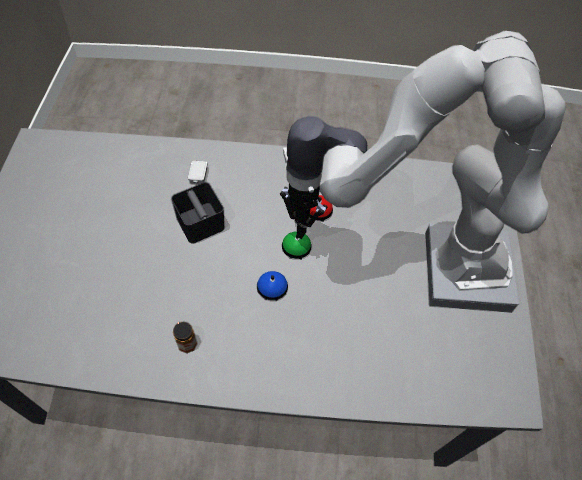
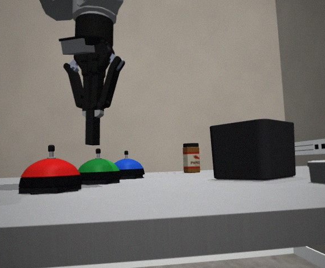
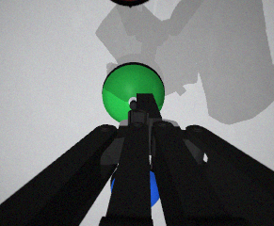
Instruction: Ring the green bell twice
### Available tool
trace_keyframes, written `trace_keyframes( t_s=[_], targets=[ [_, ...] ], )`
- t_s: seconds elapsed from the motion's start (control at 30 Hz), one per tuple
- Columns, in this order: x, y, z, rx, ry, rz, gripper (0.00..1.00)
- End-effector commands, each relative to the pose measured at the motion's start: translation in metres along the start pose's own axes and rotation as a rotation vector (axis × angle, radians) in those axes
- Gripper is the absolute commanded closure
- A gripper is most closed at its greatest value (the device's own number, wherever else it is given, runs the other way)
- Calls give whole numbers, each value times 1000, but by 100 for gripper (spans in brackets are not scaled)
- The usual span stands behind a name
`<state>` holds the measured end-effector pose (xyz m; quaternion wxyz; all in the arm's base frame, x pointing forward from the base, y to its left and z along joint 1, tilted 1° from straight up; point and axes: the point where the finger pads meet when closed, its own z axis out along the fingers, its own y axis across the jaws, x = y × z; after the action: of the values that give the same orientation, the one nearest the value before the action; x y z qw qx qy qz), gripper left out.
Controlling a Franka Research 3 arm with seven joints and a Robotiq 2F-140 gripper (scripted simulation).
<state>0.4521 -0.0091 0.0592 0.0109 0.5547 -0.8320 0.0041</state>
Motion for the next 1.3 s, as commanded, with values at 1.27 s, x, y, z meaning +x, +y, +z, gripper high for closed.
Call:
trace_keyframes(
  t_s=[1.27],
  targets=[
    [2, 0, -4, 16, -23, -45, 90]
  ],
)
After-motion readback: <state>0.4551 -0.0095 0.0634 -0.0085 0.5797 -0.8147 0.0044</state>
